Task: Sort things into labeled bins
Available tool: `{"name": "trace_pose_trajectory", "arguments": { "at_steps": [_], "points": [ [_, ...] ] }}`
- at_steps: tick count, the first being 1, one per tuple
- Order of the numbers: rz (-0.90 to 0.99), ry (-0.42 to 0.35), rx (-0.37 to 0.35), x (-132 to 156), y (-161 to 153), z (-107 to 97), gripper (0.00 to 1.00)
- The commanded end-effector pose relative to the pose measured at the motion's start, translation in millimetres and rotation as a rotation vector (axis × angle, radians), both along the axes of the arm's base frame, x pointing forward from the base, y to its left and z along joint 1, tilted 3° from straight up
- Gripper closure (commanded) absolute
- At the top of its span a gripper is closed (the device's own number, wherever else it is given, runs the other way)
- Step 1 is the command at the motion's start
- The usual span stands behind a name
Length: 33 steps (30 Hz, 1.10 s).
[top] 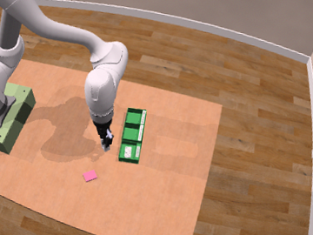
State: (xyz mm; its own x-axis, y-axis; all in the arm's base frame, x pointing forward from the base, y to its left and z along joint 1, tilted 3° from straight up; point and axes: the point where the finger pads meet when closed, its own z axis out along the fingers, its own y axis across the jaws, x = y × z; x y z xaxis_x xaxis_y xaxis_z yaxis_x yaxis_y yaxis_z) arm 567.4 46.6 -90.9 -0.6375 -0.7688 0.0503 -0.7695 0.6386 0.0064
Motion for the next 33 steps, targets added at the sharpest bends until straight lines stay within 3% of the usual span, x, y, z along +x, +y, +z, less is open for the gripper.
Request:
{"name": "trace_pose_trajectory", "arguments": {
  "at_steps": [1,6,26,33],
  "points": [
    [0.000,0.000,0.000,0.0,0.1,0.0,0.94],
    [0.000,0.000,0.000,0.0,0.1,0.0,0.94],
    [0.000,0.000,0.000,2.2,2.1,59.9,0.94],
    [0.000,0.000,0.000,2.2,2.1,59.9,0.94]
  ]
}}
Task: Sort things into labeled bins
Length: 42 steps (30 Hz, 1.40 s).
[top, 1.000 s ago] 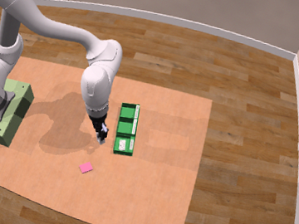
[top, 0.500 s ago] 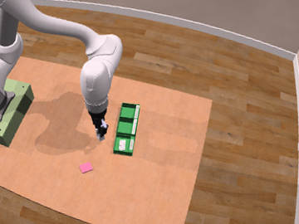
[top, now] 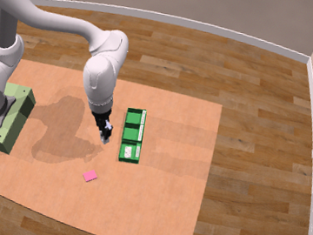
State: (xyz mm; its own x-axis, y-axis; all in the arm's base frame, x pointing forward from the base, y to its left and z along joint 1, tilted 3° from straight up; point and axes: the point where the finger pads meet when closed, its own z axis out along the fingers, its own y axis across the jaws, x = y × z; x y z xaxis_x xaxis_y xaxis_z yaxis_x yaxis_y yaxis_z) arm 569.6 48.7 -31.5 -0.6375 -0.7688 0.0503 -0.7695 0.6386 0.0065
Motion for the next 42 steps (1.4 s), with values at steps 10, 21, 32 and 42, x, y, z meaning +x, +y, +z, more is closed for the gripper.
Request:
{"name": "trace_pose_trajectory", "arguments": {
  "at_steps": [10,21,32,42],
  "points": [
    [0.000,0.000,0.000,0.3,0.3,7.1,0.94],
    [0.000,0.000,0.000,24.8,26.6,5.3,0.94],
    [0.362,0.011,0.010,69.7,74.8,2.0,0.94],
    [0.649,0.019,0.015,84.1,90.3,0.9,0.94]
  ]
}}
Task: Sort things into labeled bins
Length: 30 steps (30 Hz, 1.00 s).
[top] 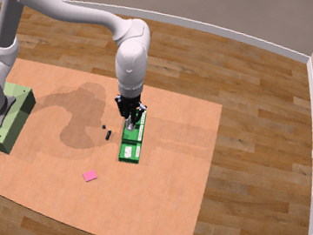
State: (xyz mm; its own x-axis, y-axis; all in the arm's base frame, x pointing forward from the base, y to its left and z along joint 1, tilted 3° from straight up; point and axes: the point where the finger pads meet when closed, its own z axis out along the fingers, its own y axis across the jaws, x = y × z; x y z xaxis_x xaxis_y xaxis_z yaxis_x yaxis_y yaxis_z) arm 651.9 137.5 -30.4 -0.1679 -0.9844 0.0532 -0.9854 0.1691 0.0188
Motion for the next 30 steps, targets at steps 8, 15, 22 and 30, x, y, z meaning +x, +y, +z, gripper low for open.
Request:
{"name": "trace_pose_trajectory", "arguments": {
  "at_steps": [8,15,22,30],
  "points": [
    [0.335,0.023,0.026,1.9,2.0,-0.2,0.94],
    [0.335,0.023,0.026,1.7,1.8,-0.2,0.94],
    [0.335,0.023,0.026,1.6,1.4,-0.2,0.94],
    [0.335,0.023,0.026,1.4,1.1,-6.1,0.94]
  ]
}}
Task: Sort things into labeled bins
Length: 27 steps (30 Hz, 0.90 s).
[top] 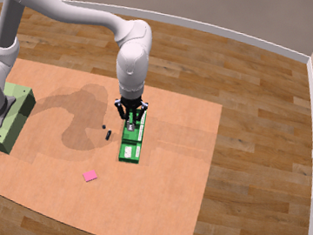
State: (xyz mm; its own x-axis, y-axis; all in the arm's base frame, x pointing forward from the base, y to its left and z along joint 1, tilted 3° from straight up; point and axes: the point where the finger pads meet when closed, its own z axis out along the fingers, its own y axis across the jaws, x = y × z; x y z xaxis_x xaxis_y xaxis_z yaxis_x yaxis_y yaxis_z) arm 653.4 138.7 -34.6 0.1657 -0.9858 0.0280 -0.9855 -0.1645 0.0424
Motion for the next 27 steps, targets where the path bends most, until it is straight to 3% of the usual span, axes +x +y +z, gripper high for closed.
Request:
{"name": "trace_pose_trajectory", "arguments": {
  "at_steps": [1,27],
  "points": [
    [0.000,0.000,0.000,-0.1,-0.1,-3.9,0.94],
    [0.000,0.000,0.000,-1.7,-1.6,-47.3,0.94]
  ]
}}
